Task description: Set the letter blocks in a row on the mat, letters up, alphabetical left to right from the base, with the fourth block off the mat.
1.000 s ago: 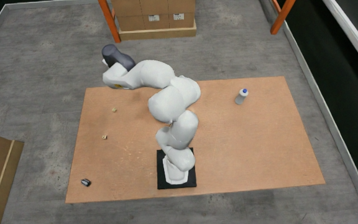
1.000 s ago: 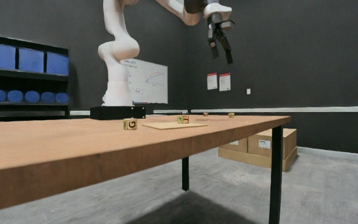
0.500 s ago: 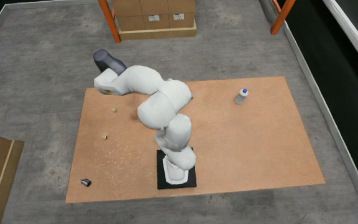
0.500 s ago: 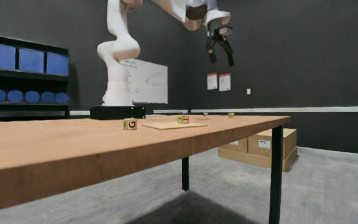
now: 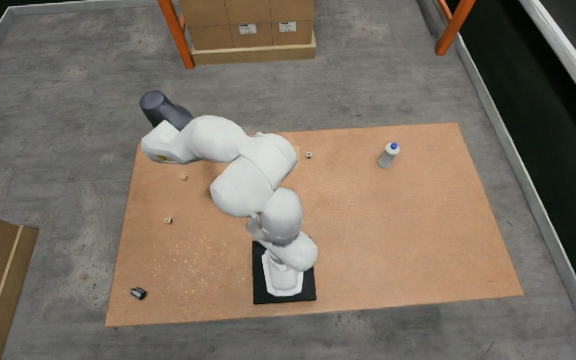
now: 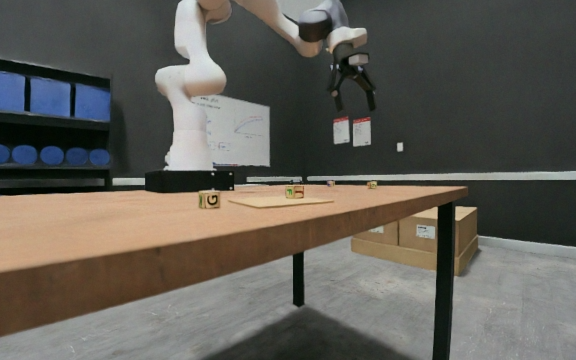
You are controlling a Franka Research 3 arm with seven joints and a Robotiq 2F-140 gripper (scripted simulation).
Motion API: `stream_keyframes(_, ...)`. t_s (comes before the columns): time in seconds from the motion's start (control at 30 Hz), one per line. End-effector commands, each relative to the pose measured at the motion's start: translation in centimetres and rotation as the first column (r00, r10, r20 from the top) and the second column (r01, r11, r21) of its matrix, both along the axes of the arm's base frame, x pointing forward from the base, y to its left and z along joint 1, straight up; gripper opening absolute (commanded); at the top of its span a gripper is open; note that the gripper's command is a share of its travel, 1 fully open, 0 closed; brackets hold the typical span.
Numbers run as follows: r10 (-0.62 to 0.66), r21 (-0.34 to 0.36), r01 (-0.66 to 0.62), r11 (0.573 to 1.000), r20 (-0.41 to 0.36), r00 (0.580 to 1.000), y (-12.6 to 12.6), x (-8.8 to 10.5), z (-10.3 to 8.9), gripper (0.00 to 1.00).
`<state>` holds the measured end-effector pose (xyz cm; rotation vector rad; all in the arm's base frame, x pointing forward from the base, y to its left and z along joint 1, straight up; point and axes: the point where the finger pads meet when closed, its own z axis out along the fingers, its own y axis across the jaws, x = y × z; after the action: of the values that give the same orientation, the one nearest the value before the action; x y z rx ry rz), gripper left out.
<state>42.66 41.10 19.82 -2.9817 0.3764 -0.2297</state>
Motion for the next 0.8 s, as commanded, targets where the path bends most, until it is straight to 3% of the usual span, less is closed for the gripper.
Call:
stream_keyframes(0.0, -0.136, -0.001, 0.136, 0.991, -0.03, 0.99, 1.0, -0.3, -0.1, 1.0)
stream_keyframes(0.77, -0.294, 0.014, 0.295, 0.955, -0.062, 0.954, 3.9, -3.3, -1.4, 1.0)
